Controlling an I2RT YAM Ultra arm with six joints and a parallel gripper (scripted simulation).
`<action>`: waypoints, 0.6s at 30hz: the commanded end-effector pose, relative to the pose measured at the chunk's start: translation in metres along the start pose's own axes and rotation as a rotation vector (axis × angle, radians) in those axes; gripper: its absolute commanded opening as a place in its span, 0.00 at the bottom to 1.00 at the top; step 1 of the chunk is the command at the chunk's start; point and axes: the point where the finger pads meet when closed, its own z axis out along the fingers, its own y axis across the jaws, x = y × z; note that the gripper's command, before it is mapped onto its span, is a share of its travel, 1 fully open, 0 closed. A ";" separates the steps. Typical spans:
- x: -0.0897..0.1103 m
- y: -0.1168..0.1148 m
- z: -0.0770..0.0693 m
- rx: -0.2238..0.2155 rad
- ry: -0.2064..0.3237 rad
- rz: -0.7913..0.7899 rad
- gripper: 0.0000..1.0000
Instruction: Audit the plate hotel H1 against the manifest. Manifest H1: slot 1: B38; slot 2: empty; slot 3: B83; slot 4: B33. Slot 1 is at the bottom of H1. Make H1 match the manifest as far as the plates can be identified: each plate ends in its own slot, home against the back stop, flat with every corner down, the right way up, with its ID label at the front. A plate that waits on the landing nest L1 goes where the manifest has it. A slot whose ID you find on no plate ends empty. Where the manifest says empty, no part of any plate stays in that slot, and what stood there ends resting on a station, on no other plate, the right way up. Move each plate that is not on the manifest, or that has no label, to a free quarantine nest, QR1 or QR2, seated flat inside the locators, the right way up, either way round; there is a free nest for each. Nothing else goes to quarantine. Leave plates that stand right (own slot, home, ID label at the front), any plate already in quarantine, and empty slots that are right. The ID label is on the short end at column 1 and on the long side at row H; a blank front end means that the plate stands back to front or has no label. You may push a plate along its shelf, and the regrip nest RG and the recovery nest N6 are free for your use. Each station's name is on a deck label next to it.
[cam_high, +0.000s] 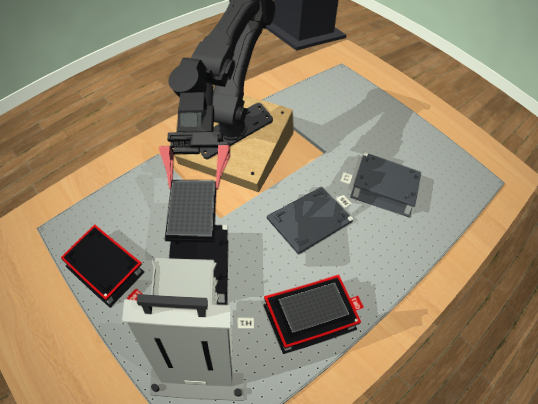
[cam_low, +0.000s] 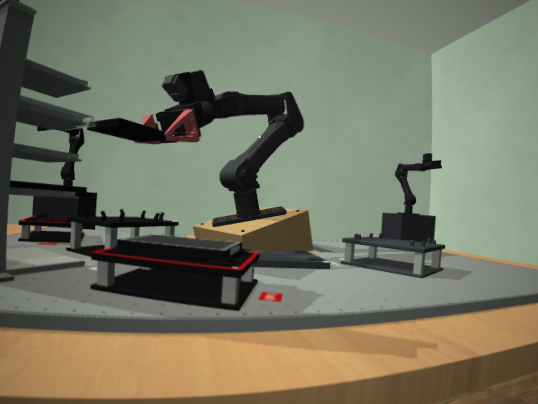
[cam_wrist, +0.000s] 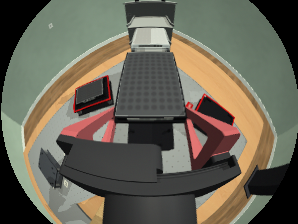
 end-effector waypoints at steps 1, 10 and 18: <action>-0.005 -0.001 -0.001 0.003 -0.018 -0.006 0.86; -0.001 -0.001 0.001 0.003 -0.018 -0.006 0.86; 0.001 -0.001 0.003 0.003 -0.018 -0.006 0.86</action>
